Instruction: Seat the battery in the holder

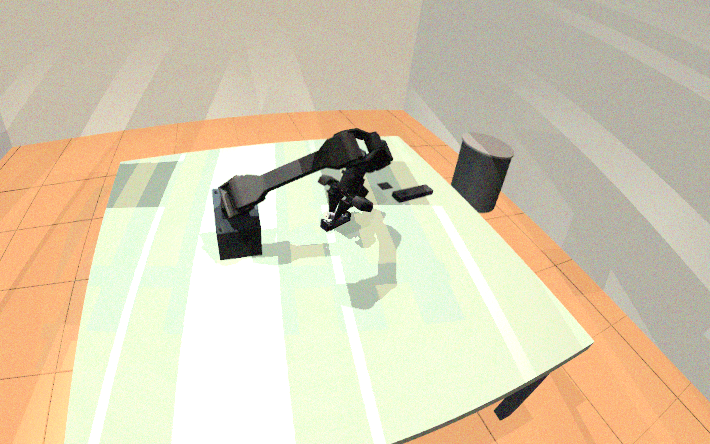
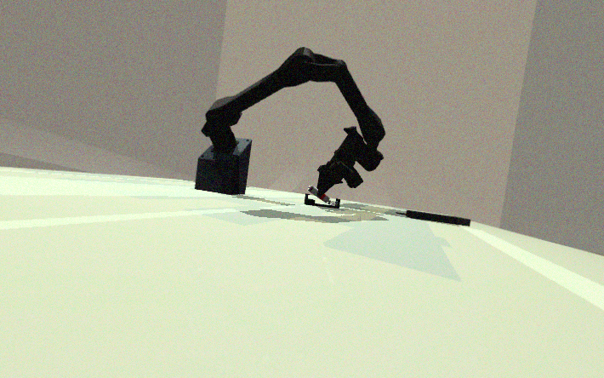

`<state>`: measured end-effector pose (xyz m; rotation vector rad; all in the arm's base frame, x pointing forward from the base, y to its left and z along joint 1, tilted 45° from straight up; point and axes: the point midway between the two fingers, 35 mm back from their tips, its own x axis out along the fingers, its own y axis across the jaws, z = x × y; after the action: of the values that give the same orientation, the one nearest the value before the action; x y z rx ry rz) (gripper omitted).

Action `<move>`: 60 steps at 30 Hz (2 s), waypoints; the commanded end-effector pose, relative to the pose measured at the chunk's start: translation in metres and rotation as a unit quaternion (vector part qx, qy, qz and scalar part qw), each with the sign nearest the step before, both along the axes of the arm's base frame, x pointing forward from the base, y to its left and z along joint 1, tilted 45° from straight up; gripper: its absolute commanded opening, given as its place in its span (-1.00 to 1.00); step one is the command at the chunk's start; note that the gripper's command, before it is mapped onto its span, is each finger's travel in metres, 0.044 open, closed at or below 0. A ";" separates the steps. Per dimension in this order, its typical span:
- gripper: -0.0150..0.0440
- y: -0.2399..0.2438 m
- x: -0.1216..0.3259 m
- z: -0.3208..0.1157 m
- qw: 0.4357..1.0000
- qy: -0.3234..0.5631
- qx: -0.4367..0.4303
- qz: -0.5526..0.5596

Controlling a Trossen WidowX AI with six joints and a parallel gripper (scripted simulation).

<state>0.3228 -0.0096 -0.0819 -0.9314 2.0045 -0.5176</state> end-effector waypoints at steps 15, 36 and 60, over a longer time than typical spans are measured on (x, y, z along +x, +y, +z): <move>-0.29 0.000 0.004 -0.004 1.000 0.013 -0.011 -0.017; -0.29 0.002 0.013 -0.007 1.000 0.013 -0.011 -0.018; -0.29 0.004 0.020 -0.010 1.000 0.010 -0.005 -0.015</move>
<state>0.3409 -0.0062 -0.0911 -0.9216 2.0521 -0.5480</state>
